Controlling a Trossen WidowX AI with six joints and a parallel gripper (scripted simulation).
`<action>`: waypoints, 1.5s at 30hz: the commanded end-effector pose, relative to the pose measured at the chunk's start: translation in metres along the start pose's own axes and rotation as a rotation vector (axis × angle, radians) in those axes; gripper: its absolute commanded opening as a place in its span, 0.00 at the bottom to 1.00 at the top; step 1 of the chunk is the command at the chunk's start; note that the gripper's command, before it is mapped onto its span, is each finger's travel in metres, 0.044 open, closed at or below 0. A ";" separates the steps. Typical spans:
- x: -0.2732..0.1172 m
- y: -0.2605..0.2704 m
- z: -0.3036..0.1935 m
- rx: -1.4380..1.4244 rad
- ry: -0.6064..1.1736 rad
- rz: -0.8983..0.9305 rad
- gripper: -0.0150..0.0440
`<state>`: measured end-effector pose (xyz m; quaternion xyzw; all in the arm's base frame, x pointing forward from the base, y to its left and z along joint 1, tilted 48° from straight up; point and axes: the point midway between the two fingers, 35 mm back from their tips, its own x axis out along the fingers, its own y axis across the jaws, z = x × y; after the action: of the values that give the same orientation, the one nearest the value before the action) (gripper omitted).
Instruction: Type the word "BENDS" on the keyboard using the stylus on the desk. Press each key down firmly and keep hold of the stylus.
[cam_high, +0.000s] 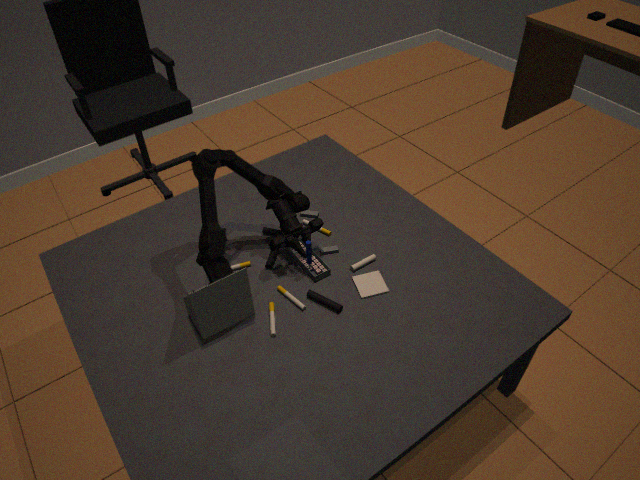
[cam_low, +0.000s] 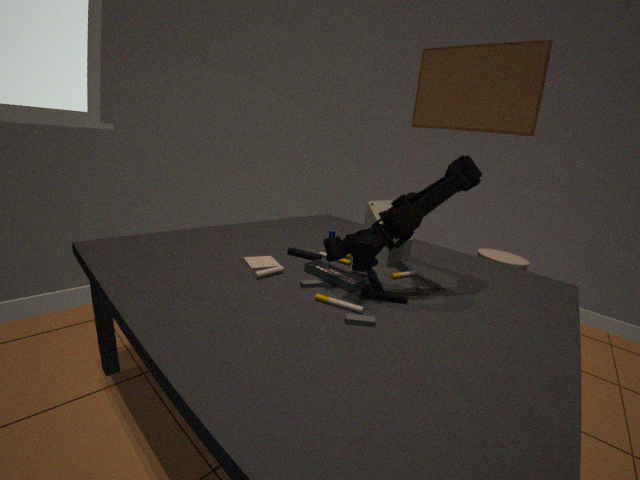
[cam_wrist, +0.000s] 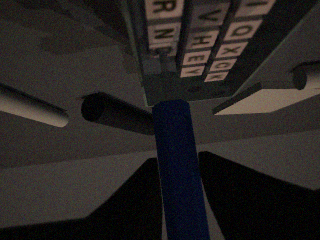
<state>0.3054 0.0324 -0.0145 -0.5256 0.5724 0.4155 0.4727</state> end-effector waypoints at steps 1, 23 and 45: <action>0.001 0.000 0.002 0.004 -0.001 -0.001 0.39; -0.018 -0.001 -0.031 0.004 0.001 -0.002 0.39; -0.047 -0.011 -0.013 0.003 -0.004 -0.002 0.25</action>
<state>0.3072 0.0202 0.0216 -0.5237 0.5739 0.4179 0.4708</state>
